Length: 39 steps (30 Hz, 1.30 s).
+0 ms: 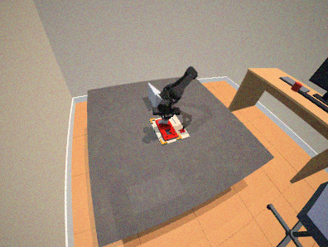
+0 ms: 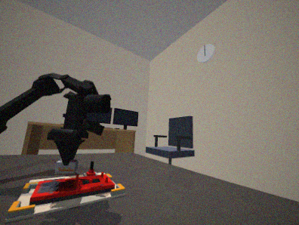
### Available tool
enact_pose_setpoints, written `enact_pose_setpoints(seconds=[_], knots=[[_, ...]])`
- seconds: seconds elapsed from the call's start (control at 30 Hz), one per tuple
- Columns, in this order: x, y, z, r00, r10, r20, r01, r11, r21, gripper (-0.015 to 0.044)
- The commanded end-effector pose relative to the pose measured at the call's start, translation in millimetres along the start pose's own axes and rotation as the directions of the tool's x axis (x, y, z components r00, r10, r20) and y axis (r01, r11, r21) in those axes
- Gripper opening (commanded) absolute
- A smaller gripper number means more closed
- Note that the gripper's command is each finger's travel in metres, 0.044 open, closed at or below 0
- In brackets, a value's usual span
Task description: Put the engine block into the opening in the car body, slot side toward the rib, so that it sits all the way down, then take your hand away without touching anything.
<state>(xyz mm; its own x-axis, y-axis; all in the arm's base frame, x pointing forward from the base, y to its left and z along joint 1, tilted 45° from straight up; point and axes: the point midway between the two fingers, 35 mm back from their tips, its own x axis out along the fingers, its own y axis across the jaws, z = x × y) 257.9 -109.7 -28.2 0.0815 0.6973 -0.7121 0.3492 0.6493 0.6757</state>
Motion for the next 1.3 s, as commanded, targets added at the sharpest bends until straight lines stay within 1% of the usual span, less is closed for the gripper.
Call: enact_pose_setpoints(seconds=[0.0, 0.8, 0.93, 1.27], knots=[[-13.1, 0.0, 3.3, 1.000, -0.008, 0.006, 0.008, 1.000, -0.005, 0.0000], [-84.6, 2.7, -0.1, 1.000, -0.005, 0.001, 0.005, 1.000, -0.018, 0.0000], [-81.7, 3.2, 3.0, 1.000, -0.006, 0.002, 0.006, 1.000, -0.028, 0.0000], [-58.1, 6.5, 23.2, 1.000, -0.012, 0.006, 0.012, 0.995, -0.104, 0.0000]])
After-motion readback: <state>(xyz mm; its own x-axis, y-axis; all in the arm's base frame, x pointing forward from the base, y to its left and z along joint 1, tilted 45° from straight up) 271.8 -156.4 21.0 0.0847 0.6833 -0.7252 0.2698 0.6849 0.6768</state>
